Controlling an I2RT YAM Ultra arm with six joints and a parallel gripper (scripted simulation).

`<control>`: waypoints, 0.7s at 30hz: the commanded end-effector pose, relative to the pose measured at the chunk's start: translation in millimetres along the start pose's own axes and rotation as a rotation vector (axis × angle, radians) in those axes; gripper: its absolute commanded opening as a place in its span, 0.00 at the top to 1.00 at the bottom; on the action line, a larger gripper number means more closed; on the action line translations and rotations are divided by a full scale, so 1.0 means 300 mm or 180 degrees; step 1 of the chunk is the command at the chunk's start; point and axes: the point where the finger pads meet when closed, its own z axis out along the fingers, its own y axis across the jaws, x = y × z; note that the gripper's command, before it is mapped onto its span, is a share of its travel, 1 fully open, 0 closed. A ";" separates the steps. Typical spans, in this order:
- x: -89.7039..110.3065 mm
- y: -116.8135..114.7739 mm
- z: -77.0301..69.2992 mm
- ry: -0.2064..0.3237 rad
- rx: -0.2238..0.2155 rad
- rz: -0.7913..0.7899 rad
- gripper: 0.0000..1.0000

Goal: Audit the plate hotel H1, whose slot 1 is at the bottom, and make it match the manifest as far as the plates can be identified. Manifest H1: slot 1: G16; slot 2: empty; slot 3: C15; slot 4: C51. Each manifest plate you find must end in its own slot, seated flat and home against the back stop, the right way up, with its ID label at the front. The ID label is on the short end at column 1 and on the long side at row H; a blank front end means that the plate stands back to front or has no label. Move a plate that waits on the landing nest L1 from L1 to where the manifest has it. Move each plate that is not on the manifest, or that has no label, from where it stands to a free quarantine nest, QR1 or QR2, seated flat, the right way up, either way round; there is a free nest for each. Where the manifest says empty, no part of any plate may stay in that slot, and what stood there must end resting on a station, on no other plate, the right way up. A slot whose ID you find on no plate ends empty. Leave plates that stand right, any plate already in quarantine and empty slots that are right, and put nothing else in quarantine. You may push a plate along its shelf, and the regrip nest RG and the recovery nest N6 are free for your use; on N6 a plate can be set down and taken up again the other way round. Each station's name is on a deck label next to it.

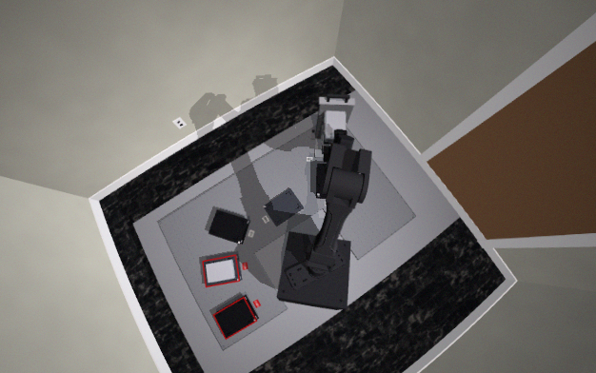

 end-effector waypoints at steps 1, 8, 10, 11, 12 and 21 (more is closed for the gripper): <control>-0.030 -0.001 -0.020 -0.0112 0.0000 -0.0020 1.00; -0.010 -0.001 -0.039 -0.0111 0.0000 -0.0020 1.00; -0.002 -0.001 -0.047 -0.0111 0.0000 -0.0020 1.00; 0.002 -0.001 -0.050 -0.0110 0.0000 -0.0020 1.00; 0.007 -0.001 -0.054 -0.0110 0.0000 -0.0020 1.00; 0.043 -0.001 -0.089 -0.0109 0.0000 -0.0020 1.00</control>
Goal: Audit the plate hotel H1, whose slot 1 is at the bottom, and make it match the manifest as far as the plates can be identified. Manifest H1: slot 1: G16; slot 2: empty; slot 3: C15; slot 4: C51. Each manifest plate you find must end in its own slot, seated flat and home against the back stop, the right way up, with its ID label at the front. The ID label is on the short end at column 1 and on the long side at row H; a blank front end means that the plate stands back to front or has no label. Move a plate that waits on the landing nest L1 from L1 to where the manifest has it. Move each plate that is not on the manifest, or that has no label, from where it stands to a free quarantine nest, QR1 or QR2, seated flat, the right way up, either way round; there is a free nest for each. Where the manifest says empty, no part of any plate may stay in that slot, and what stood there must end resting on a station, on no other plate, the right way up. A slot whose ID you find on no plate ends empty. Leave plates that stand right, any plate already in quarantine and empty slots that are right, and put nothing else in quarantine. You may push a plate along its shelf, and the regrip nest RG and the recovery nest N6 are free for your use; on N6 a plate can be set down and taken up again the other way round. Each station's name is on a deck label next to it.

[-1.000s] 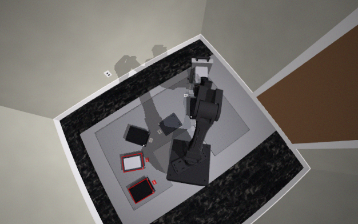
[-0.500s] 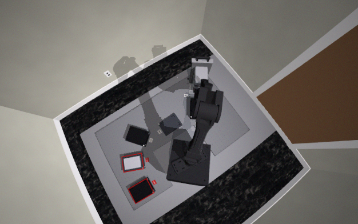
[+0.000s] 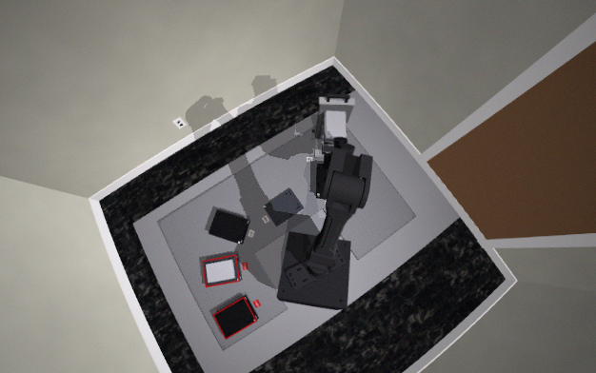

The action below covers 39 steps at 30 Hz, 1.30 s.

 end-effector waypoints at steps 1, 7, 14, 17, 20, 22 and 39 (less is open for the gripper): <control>-0.032 0.000 -0.014 -0.0105 -0.0006 -0.0022 1.00; -0.012 -0.001 -0.033 -0.0104 -0.0006 -0.0022 1.00; 0.016 -0.001 -0.060 -0.0103 -0.0006 -0.0022 1.00; 0.028 -0.001 -0.072 -0.0103 -0.0006 -0.0022 1.00; 0.033 -0.001 -0.076 -0.0103 -0.0006 -0.0022 1.00; 0.041 -0.001 -0.083 -0.0102 -0.0006 -0.0022 1.00; 0.101 -0.002 -0.142 -0.0100 -0.0006 -0.0022 1.00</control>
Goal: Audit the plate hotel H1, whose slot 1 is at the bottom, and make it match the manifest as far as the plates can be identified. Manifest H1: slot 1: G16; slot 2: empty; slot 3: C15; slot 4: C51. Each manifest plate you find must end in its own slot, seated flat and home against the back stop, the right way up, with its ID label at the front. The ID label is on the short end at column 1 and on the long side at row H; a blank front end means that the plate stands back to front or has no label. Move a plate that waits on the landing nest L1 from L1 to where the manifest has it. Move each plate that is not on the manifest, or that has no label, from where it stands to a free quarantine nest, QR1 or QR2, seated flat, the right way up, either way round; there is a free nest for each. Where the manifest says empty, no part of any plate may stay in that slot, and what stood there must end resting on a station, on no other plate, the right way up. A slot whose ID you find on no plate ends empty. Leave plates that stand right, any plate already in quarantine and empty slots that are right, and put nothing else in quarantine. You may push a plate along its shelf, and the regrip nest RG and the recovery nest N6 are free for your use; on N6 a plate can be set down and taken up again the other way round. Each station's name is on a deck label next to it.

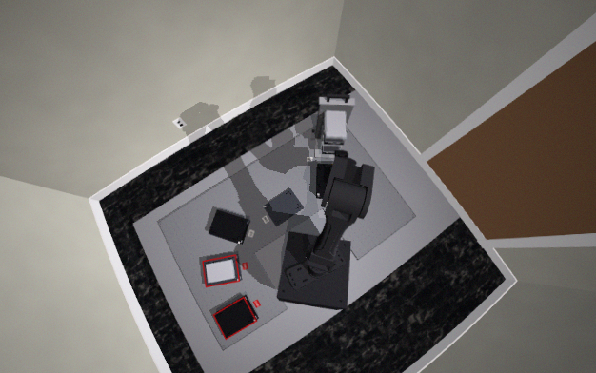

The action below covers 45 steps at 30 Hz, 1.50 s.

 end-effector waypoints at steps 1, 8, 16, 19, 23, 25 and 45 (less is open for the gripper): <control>-0.016 0.000 -0.014 -0.0078 -0.0010 -0.0020 1.00; 0.002 0.000 -0.032 -0.0077 -0.0010 -0.0020 1.00; 0.002 0.000 -0.032 -0.0077 -0.0009 -0.0020 1.00; 0.002 0.000 -0.032 -0.0077 -0.0009 -0.0020 1.00; 0.002 0.000 -0.032 -0.0077 -0.0009 -0.0020 1.00; 0.002 0.000 -0.032 -0.0077 -0.0009 -0.0020 1.00; 0.002 0.000 -0.032 -0.0077 -0.0009 -0.0020 1.00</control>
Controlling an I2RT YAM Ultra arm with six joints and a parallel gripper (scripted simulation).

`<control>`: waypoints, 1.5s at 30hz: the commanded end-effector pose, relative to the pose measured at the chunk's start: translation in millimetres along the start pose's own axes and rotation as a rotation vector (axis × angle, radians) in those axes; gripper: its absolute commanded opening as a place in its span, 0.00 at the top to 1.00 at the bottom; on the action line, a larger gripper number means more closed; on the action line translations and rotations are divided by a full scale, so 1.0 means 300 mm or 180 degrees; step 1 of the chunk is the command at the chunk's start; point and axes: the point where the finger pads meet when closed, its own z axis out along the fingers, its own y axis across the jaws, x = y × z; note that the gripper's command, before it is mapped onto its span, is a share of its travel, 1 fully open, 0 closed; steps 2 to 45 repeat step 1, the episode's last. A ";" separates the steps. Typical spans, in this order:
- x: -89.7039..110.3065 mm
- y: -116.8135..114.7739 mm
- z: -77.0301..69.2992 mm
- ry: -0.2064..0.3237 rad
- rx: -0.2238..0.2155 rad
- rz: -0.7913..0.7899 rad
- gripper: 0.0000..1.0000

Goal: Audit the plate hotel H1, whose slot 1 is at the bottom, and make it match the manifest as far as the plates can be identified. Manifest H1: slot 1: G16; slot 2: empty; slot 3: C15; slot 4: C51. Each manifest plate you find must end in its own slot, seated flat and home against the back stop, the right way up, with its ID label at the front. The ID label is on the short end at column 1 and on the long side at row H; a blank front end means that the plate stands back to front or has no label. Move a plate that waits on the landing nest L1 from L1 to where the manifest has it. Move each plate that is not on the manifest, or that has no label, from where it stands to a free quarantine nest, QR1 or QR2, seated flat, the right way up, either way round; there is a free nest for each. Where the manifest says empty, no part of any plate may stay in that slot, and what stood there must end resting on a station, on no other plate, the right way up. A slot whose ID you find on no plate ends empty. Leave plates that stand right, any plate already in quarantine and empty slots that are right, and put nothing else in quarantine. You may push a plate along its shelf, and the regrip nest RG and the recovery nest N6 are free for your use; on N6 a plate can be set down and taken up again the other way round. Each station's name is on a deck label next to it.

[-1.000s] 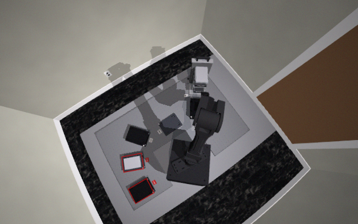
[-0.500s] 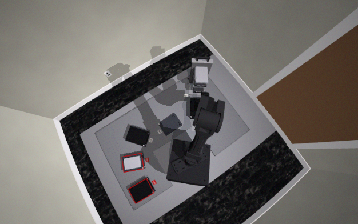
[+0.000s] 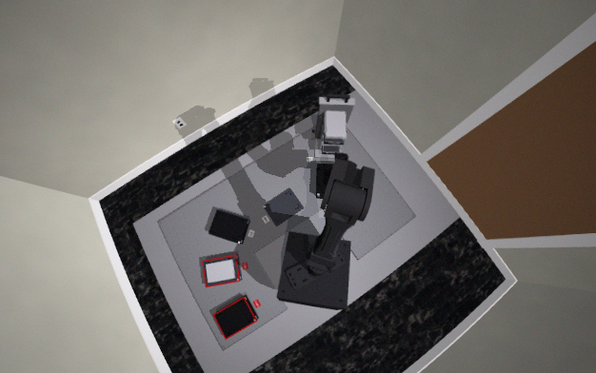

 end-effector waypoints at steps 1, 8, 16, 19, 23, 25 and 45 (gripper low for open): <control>-0.015 0.000 -0.002 -0.0042 -0.0006 -0.0011 1.00; -0.015 0.000 -0.002 -0.0042 -0.0006 -0.0011 1.00; -0.015 0.000 -0.002 -0.0042 -0.0006 -0.0011 1.00; -0.015 0.000 -0.002 -0.0042 -0.0006 -0.0011 1.00; -0.015 0.000 -0.002 -0.0042 -0.0006 -0.0011 1.00; -0.015 0.000 -0.002 -0.0042 -0.0006 -0.0011 1.00; -0.015 0.000 -0.002 -0.0042 -0.0006 -0.0011 1.00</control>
